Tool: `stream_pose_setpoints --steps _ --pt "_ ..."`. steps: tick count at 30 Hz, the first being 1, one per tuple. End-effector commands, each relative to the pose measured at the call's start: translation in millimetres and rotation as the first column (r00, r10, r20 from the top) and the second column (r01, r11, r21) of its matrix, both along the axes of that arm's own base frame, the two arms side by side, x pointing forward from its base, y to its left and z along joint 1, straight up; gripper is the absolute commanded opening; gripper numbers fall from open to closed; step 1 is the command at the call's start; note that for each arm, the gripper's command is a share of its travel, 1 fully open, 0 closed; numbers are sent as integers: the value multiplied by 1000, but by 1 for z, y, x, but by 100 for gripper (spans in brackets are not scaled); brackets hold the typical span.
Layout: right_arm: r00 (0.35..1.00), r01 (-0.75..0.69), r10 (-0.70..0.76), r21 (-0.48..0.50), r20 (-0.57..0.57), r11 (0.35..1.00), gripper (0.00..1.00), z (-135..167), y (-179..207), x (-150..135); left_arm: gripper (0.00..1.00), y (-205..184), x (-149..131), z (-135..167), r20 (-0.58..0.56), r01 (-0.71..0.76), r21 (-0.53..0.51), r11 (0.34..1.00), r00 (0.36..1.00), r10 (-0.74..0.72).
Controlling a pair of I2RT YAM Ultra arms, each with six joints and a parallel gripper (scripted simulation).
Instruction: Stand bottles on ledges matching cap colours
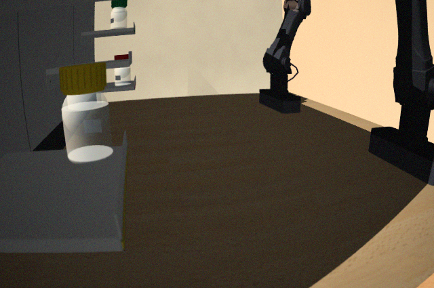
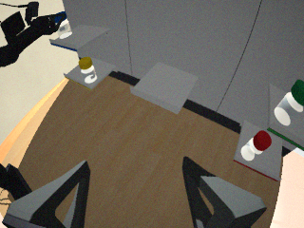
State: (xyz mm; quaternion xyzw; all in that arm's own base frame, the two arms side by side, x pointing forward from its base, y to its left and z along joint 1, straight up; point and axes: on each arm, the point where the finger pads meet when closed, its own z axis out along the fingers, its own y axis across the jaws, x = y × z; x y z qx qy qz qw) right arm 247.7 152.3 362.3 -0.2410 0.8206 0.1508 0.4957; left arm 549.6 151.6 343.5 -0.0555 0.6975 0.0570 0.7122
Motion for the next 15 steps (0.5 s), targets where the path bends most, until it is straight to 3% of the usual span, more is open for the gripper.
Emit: stream_pose_setpoints --steps 1,9,11,15 --pt "999 1 -2 21 38 1000 87 16 -1 -3 50 -3 -2 9 39 0 14 1000 999 -1" --pt "999 1 -2 21 38 1000 87 16 -1 -3 50 -3 -2 15 50 0 17 1000 999 -1" --pt "999 1 -2 21 38 1000 87 16 -1 -3 70 -3 -2 15 50 0 17 1000 999 -1" --pt "999 1 -2 21 38 1000 87 16 -1 -3 70 -3 -7 18 63 -6 21 1000 998 5"
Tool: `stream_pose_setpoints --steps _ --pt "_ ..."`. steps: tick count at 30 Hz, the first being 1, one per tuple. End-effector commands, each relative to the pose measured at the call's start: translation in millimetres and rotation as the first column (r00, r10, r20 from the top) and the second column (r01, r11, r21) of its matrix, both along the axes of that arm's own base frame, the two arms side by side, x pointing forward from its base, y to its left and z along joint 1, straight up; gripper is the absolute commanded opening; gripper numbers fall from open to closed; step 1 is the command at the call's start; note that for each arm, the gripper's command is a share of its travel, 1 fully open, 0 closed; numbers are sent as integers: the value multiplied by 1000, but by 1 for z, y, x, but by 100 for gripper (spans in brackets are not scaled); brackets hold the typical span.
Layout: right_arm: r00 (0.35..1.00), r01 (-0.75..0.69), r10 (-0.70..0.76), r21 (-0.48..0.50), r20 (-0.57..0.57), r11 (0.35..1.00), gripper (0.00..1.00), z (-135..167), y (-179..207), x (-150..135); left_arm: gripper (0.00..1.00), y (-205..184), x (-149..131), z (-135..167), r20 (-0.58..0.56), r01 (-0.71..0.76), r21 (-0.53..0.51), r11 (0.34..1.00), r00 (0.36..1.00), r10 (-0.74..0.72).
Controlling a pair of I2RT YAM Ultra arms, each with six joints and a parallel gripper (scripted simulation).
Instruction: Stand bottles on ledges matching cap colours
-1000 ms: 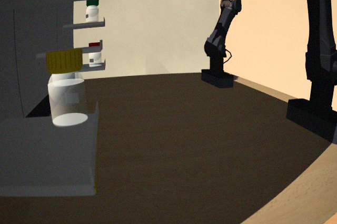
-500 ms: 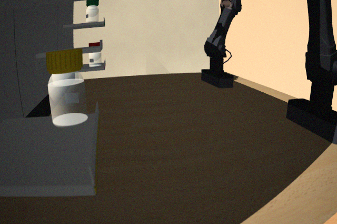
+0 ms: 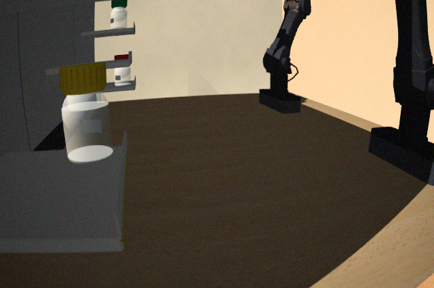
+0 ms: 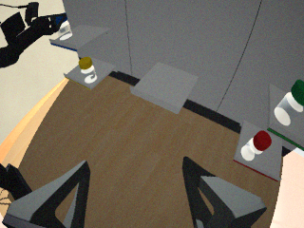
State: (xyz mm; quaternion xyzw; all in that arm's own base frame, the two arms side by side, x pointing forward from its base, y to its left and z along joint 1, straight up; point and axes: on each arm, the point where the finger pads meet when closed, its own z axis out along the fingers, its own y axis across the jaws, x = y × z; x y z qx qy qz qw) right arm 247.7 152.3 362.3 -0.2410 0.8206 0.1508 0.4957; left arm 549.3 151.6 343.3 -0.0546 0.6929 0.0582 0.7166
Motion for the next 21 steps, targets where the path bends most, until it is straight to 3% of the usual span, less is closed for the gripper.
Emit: stream_pose_setpoints --steps 1,15,21 --pt "999 1 -2 21 38 1000 87 16 -1 -3 70 -3 -9 19 53 -9 17 1000 999 8" --pt "999 1 -2 21 38 1000 87 16 -1 -3 70 -2 -41 18 57 -1 7 1000 998 1" --pt "999 1 -2 21 38 1000 87 16 -1 -3 70 -12 -100 2 10 -1 -10 1000 1000 1"
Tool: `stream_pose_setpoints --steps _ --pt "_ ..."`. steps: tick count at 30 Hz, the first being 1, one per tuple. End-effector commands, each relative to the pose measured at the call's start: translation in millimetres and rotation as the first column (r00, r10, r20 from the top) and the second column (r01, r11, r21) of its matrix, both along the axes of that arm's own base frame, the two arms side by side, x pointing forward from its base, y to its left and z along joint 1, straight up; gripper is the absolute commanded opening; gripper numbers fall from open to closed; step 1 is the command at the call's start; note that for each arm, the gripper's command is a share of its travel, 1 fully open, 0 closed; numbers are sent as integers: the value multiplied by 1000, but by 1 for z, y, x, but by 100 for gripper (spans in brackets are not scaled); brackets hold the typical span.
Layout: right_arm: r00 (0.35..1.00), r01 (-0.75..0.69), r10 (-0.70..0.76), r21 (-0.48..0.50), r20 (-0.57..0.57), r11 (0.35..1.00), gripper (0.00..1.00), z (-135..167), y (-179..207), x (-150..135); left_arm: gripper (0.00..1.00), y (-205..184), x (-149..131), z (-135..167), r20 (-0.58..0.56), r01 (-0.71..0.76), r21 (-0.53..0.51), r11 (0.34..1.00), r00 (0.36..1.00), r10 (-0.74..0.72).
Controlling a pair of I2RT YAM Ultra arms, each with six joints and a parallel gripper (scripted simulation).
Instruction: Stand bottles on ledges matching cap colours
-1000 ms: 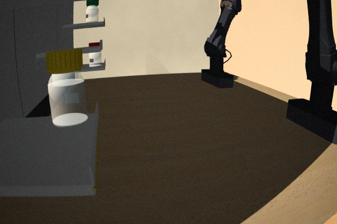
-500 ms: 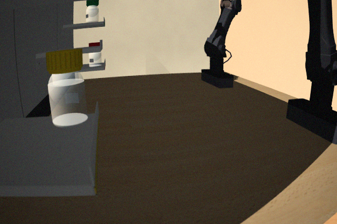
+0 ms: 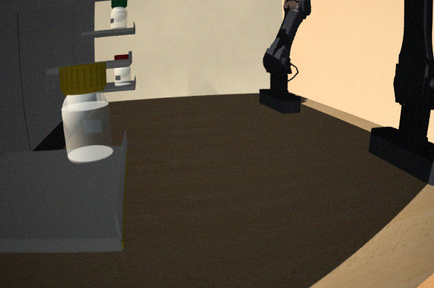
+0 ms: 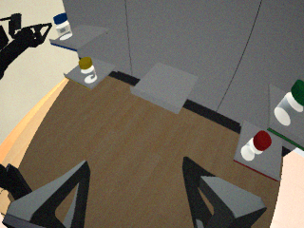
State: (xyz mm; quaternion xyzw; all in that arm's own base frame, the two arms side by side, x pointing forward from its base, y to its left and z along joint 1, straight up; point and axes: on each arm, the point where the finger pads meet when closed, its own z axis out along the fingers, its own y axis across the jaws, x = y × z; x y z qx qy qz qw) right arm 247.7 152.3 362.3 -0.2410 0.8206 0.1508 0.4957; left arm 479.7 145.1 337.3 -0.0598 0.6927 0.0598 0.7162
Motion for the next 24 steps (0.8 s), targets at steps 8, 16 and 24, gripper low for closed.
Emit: stream_pose_setpoints --steps 8,16,24 --pt "999 1 -2 21 38 1000 87 16 -1 -3 70 -12 -41 16 32 11 24 1000 999 -12" --pt "999 1 -2 21 38 1000 87 16 -1 -3 100 -14 -47 0 -83 25 -19 1000 996 -27" --pt "999 1 -2 21 38 1000 87 16 -1 -3 100 -24 -82 27 -259 37 -88 995 964 -59"
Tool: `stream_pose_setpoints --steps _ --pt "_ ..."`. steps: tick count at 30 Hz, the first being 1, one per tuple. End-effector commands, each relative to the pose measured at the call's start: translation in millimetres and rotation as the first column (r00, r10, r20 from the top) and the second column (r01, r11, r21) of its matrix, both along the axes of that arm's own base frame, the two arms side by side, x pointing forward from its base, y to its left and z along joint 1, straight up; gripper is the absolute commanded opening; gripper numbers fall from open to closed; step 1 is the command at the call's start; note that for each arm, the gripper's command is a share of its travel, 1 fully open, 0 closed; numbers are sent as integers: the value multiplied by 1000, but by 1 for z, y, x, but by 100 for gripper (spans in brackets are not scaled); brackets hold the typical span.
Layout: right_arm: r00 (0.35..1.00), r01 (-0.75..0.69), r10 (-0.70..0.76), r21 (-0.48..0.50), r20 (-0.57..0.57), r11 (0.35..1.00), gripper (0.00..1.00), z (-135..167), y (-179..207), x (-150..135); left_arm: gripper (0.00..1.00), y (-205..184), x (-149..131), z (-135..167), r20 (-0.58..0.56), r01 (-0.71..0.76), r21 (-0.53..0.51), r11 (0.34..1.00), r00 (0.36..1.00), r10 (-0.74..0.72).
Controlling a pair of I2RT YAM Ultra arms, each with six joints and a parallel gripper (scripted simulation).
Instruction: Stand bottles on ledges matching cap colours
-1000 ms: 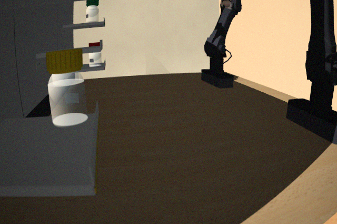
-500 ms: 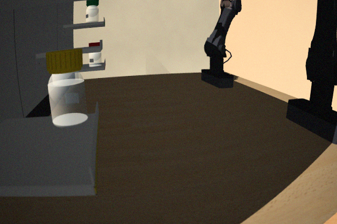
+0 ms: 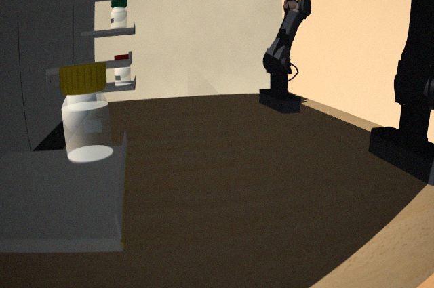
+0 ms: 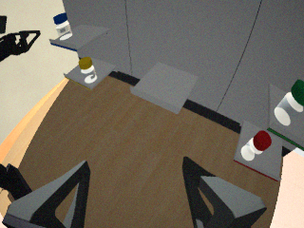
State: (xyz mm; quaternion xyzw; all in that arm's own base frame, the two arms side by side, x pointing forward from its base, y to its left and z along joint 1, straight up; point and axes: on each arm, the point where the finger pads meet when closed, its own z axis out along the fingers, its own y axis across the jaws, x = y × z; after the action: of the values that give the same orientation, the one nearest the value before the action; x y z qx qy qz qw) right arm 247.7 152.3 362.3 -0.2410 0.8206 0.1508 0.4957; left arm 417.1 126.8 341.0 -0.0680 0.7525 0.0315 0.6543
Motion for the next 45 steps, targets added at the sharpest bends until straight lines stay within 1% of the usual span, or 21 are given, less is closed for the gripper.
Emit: stream_pose_setpoints --steps 1,2,7,8,12,14,45 --pt "999 1 -2 21 38 1000 87 16 -1 -3 100 -7 -23 29 -106 22 -22 1000 994 -24" --pt "999 1 -2 21 38 1000 87 16 -1 -3 100 -8 -26 34 -113 23 -24 999 993 -25" --pt "999 1 -2 21 38 1000 87 16 -1 -3 100 -7 -27 39 -139 24 -34 999 990 -28" --pt "999 1 -2 21 38 1000 87 16 -1 -3 100 -7 -28 45 -140 24 -33 999 990 -28" --pt "999 1 -2 21 38 1000 87 16 -1 -3 100 -7 -30 57 -130 23 -27 999 991 -27" --pt "999 1 -2 21 38 1000 87 16 -1 -3 100 -6 -29 65 -107 22 -16 1000 994 -24" --pt "999 1 -2 21 38 1000 87 16 -1 -3 100 -8 -31 63 -109 18 -22 1000 994 -21"
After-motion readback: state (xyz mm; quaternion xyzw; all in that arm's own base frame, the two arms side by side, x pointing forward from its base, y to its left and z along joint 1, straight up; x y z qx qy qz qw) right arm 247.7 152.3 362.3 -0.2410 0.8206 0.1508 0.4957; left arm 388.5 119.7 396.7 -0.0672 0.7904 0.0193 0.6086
